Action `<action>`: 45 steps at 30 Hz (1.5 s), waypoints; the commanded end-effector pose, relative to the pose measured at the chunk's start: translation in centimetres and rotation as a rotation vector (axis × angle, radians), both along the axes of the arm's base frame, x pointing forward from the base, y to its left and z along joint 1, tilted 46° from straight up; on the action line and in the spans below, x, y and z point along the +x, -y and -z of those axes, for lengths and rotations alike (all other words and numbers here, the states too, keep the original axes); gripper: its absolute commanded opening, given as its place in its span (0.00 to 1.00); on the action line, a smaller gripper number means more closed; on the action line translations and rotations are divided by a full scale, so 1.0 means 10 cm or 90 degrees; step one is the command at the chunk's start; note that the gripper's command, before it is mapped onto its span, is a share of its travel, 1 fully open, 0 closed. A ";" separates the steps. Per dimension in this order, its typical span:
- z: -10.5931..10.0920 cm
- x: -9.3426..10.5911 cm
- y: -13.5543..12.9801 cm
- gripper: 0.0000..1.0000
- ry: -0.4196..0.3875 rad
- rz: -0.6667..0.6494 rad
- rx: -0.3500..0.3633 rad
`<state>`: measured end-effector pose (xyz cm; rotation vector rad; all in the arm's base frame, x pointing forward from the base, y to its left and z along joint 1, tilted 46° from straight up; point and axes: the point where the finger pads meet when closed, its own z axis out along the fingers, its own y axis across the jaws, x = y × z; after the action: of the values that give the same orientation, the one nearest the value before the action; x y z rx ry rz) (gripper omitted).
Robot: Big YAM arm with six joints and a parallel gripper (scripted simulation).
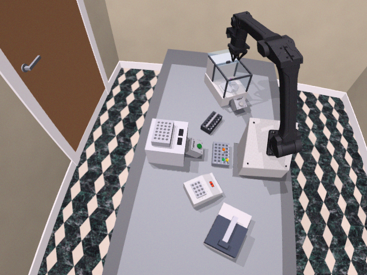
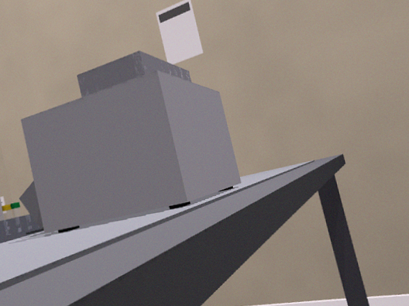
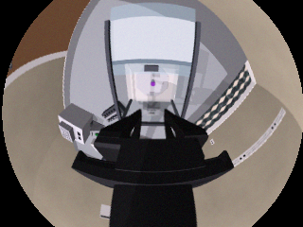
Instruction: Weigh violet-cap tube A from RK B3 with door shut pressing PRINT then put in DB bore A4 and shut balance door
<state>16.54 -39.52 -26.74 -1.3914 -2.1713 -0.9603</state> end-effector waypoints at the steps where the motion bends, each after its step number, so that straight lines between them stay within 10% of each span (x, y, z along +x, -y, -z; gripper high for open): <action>1: -0.05 0.05 0.11 0.36 -0.007 0.008 -0.025; 42: 0.51 0.05 -0.51 0.36 -0.013 0.005 0.000; 45: 0.52 0.13 -0.23 0.36 0.001 0.007 -0.034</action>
<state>16.73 -34.84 -30.86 -1.4041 -2.1540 -0.9519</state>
